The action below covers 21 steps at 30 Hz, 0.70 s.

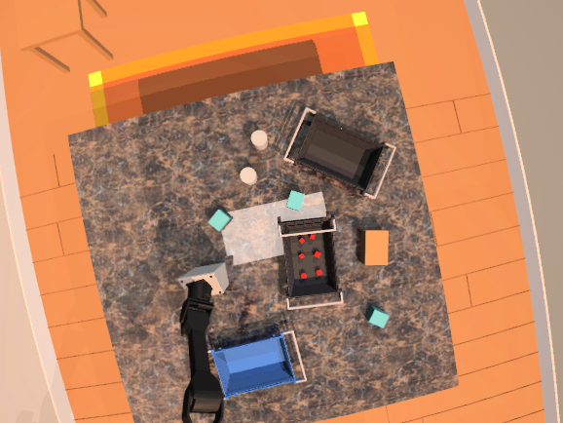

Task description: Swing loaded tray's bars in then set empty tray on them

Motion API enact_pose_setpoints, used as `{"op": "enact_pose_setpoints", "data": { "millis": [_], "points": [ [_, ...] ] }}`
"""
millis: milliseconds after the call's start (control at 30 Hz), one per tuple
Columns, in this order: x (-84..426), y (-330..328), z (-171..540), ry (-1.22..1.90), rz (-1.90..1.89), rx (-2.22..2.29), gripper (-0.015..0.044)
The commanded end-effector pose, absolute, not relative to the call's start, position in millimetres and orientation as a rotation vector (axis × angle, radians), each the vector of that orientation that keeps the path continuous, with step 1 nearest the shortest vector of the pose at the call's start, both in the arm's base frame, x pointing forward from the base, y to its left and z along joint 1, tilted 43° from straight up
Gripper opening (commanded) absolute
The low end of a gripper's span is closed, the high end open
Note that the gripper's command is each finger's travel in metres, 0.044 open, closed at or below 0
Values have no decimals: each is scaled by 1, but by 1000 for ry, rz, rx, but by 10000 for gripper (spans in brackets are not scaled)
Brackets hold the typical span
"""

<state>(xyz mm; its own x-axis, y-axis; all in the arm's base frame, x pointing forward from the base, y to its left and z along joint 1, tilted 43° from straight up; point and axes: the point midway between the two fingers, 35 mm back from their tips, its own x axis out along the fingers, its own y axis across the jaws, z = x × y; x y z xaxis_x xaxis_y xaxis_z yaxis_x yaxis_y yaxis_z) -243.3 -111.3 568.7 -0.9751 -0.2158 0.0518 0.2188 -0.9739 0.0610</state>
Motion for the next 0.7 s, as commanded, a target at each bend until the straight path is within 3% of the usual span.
{"op": "enact_pose_setpoints", "data": {
  "millis": [0, 367, 667],
  "points": [
    [-243, -111, 569, -98, -2920, -66, 374],
    [-244, -138, 557, -61, -2852, -10, 85],
    [-208, -255, 503, 105, -2532, 176, 81]
  ]
}}
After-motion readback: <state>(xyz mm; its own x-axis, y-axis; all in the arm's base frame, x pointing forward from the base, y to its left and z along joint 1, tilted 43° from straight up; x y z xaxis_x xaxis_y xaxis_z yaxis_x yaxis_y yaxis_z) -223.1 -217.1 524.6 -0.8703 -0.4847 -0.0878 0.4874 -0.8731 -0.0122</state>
